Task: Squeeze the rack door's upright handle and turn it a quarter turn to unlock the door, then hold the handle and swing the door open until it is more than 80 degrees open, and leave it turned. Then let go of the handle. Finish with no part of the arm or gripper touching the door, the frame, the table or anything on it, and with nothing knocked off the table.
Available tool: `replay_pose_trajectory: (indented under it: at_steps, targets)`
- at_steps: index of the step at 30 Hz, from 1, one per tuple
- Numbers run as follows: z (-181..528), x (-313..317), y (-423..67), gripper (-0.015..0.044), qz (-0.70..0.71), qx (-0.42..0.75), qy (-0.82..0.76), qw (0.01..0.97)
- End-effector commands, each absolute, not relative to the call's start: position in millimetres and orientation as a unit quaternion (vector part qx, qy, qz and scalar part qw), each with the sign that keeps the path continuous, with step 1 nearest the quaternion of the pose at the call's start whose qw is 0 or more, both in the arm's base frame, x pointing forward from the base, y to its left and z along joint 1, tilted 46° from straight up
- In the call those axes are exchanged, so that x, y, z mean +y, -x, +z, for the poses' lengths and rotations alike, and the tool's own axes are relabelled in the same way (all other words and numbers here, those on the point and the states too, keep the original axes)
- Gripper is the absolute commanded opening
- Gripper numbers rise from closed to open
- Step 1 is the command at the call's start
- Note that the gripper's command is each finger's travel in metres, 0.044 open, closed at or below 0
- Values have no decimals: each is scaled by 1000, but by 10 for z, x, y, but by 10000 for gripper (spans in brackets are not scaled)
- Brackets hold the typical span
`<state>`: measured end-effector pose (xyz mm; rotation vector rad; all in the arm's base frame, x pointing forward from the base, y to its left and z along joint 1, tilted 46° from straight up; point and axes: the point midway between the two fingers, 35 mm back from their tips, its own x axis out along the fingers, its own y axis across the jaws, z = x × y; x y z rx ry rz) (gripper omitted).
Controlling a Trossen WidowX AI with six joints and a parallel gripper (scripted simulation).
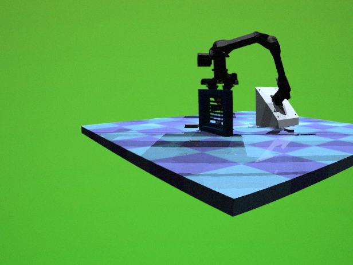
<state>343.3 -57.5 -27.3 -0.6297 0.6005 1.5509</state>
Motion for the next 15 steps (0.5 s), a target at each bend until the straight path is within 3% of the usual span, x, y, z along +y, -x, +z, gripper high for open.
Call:
replay_pose_trajectory:
  at_steps: [1, 9, 15]
  targets:
    - [-272, -532, -3459, 293, 684, 243, 290, 624]
    - [-272, -532, -3459, 293, 684, 243, 290, 624]
    - [-272, -532, -3459, 253, 684, 243, 290, 624]
